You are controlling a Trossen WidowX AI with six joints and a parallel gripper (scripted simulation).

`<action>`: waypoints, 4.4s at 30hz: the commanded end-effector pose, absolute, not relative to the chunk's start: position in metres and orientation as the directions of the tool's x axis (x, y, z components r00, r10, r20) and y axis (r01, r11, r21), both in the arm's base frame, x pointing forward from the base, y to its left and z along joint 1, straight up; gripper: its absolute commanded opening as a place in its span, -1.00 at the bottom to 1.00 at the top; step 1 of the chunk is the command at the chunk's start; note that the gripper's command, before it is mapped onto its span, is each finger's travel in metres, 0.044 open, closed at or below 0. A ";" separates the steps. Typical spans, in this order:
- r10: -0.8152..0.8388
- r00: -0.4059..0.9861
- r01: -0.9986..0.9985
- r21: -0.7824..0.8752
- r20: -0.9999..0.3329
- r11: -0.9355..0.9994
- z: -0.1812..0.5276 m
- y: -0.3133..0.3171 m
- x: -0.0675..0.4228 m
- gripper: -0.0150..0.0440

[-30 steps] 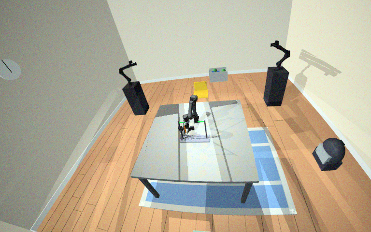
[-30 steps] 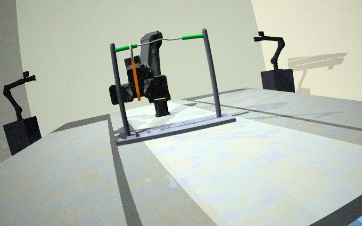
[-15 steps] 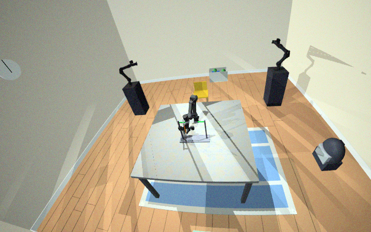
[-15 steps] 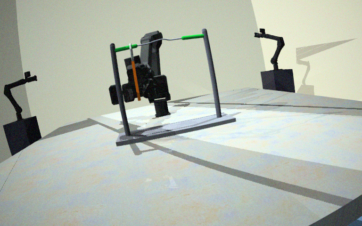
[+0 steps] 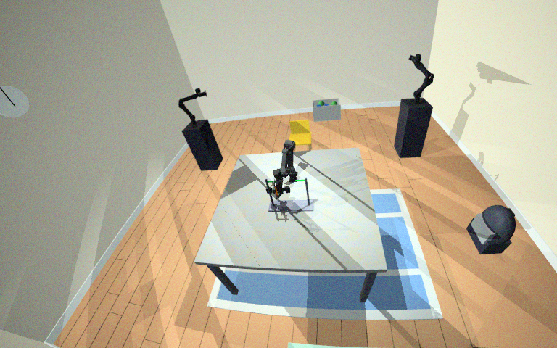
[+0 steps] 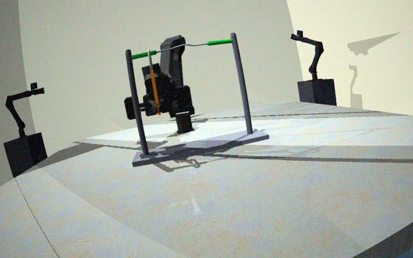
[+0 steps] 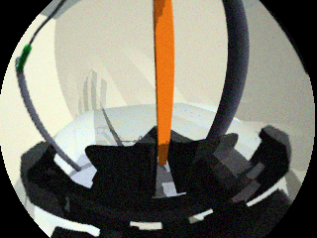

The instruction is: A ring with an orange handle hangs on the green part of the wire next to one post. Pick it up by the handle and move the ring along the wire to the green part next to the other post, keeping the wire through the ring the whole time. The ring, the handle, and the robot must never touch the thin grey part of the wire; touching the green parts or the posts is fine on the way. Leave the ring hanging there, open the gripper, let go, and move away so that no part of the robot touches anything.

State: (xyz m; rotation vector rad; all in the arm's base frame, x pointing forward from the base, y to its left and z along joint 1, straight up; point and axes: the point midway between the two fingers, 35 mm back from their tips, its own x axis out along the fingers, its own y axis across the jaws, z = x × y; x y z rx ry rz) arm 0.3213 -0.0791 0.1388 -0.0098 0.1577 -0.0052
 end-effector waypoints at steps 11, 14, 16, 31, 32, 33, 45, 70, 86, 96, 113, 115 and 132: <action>-0.013 0.988 0.011 -0.013 -0.156 1.000 0.155 -0.081 0.321 -1.00; -0.014 0.988 0.012 -0.013 -0.156 1.000 0.157 -0.081 0.321 -1.00; -0.014 0.988 0.012 -0.013 -0.156 1.000 0.157 -0.081 0.321 -1.00; -0.014 0.988 0.012 -0.013 -0.156 1.000 0.157 -0.081 0.321 -1.00; -0.014 0.988 0.012 -0.013 -0.156 1.000 0.157 -0.081 0.321 -1.00; -0.014 0.988 0.012 -0.013 -0.156 1.000 0.157 -0.081 0.321 -1.00; -0.014 0.988 0.012 -0.013 -0.156 1.000 0.157 -0.080 0.321 -1.00; -0.012 0.987 0.011 -0.004 -0.158 1.000 0.157 -0.054 0.322 -1.00; -0.007 0.987 0.012 0.030 -0.159 0.999 0.157 -0.034 0.322 -1.00; -0.007 0.987 0.019 0.075 -0.160 0.997 0.157 -0.020 0.323 -1.00; -0.057 0.984 0.079 0.131 -0.167 0.988 0.161 0.004 0.323 -1.00; -0.067 0.983 0.089 0.129 -0.168 0.988 0.161 0.006 0.323 -1.00; -0.102 0.980 0.110 0.040 -0.174 0.993 0.162 0.012 0.325 -1.00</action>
